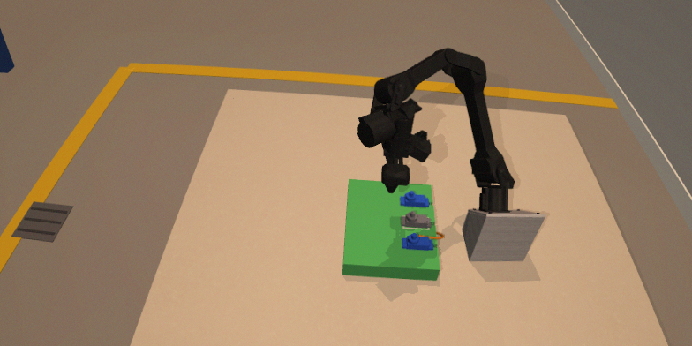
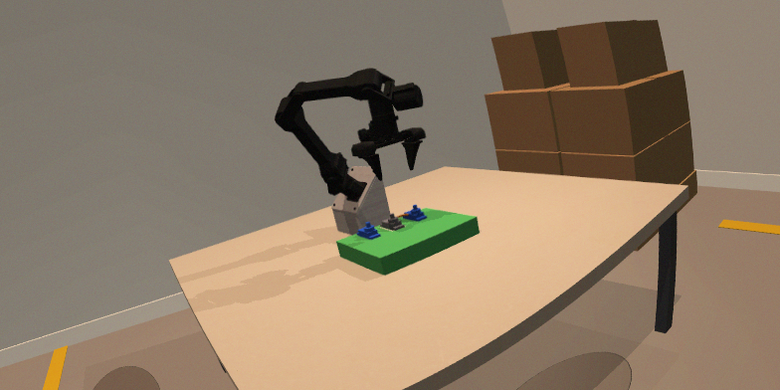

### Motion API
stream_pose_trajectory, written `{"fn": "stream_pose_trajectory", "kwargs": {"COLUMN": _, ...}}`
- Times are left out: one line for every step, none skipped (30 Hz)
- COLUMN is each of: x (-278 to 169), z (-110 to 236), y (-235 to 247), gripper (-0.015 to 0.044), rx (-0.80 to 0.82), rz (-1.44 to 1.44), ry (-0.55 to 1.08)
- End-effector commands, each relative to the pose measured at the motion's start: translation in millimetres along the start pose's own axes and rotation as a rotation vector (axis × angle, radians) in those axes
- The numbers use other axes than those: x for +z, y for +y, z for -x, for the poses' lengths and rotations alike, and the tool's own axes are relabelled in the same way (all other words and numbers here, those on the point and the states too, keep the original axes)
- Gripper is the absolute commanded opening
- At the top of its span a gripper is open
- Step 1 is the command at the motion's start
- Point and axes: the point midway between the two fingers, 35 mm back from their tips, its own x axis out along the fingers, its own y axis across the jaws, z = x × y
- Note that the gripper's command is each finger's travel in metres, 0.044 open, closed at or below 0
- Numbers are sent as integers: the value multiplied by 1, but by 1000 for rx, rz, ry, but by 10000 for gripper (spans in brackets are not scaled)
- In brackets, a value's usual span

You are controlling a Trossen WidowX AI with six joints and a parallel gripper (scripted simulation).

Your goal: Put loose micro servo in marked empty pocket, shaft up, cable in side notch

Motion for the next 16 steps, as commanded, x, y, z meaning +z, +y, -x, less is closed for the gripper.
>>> {"fn": "stream_pose_trajectory", "kwargs": {"x": 1, "z": 1, "y": 0, "gripper": 440, "rx": -4, "rz": -5, "ry": -3}}
{"fn": "stream_pose_trajectory", "kwargs": {"x": 1, "z": 1, "y": 0, "gripper": 440, "rx": -4, "rz": -5, "ry": -3}}
{"fn": "stream_pose_trajectory", "kwargs": {"x": 1, "z": 1, "y": 0, "gripper": 440, "rx": -4, "rz": -5, "ry": -3}}
{"fn": "stream_pose_trajectory", "kwargs": {"x": 1, "z": 1, "y": 0, "gripper": 440, "rx": -4, "rz": -5, "ry": -3}}
{"fn": "stream_pose_trajectory", "kwargs": {"x": 1, "z": 1, "y": 0, "gripper": 440, "rx": -4, "rz": -5, "ry": -3}}
{"fn": "stream_pose_trajectory", "kwargs": {"x": 1, "z": 1, "y": 0, "gripper": 440, "rx": -4, "rz": -5, "ry": -3}}
{"fn": "stream_pose_trajectory", "kwargs": {"x": 1, "z": 1, "y": 0, "gripper": 440, "rx": -4, "rz": -5, "ry": -3}}
{"fn": "stream_pose_trajectory", "kwargs": {"x": 1, "z": 1, "y": 0, "gripper": 440, "rx": -4, "rz": -5, "ry": -3}}
{"fn": "stream_pose_trajectory", "kwargs": {"x": 1, "z": 1, "y": 0, "gripper": 440, "rx": -4, "rz": -5, "ry": -3}}
{"fn": "stream_pose_trajectory", "kwargs": {"x": 1, "z": 1, "y": 0, "gripper": 440, "rx": -4, "rz": -5, "ry": -3}}
{"fn": "stream_pose_trajectory", "kwargs": {"x": 1, "z": 1, "y": 0, "gripper": 440, "rx": -4, "rz": -5, "ry": -3}}
{"fn": "stream_pose_trajectory", "kwargs": {"x": 1, "z": 1, "y": 0, "gripper": 440, "rx": -4, "rz": -5, "ry": -3}}
{"fn": "stream_pose_trajectory", "kwargs": {"x": 1, "z": 1, "y": 0, "gripper": 440, "rx": -4, "rz": -5, "ry": -3}}
{"fn": "stream_pose_trajectory", "kwargs": {"x": 1, "z": 1, "y": 0, "gripper": 440, "rx": -4, "rz": -5, "ry": -3}}
{"fn": "stream_pose_trajectory", "kwargs": {"x": 1, "z": 1, "y": 0, "gripper": 440, "rx": -4, "rz": -5, "ry": -3}}
{"fn": "stream_pose_trajectory", "kwargs": {"x": 1, "z": 1, "y": 0, "gripper": 440, "rx": -4, "rz": -5, "ry": -3}}
